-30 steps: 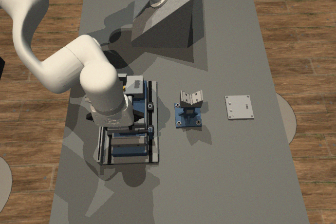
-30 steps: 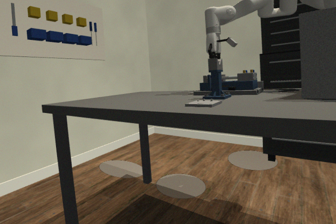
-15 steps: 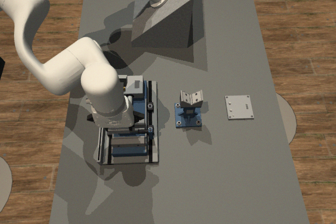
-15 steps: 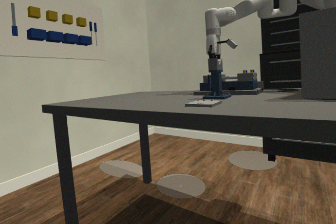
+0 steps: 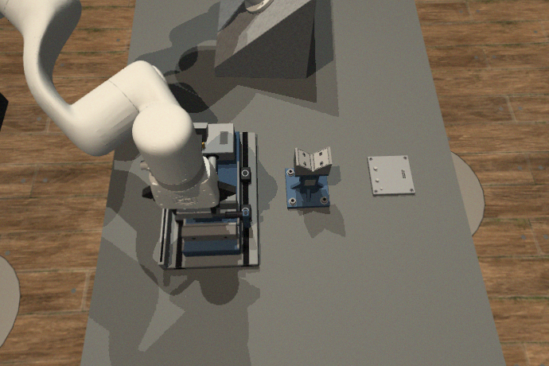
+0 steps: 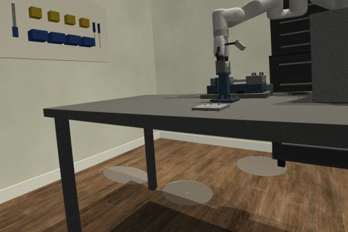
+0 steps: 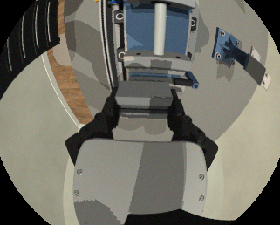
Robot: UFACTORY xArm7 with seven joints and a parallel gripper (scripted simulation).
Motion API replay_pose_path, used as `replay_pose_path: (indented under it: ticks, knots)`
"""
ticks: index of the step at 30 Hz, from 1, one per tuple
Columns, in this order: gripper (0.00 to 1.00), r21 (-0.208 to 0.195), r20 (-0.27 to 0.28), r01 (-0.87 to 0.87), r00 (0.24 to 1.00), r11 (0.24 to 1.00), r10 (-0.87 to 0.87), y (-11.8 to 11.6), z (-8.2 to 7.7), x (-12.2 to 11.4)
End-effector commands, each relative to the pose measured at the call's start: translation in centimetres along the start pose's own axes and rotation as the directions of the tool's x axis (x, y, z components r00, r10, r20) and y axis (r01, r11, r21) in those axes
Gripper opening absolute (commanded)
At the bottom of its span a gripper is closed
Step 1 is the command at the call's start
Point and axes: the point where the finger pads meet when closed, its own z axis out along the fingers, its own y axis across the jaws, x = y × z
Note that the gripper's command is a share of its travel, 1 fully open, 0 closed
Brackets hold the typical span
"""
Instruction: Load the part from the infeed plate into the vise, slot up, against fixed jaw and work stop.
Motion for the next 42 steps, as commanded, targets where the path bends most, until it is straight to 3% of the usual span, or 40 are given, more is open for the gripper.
replay_pose_path:
  ticks: [1, 42]
  knots:
    - [0.0, -0.001, 0.005, 0.0, 1.0, 1.0, 0.0, 0.1, -0.3, -0.1]
    - [0.0, -0.001, 0.005, -0.001, 1.0, 1.0, 0.001, 0.1, 1.4, -0.2]
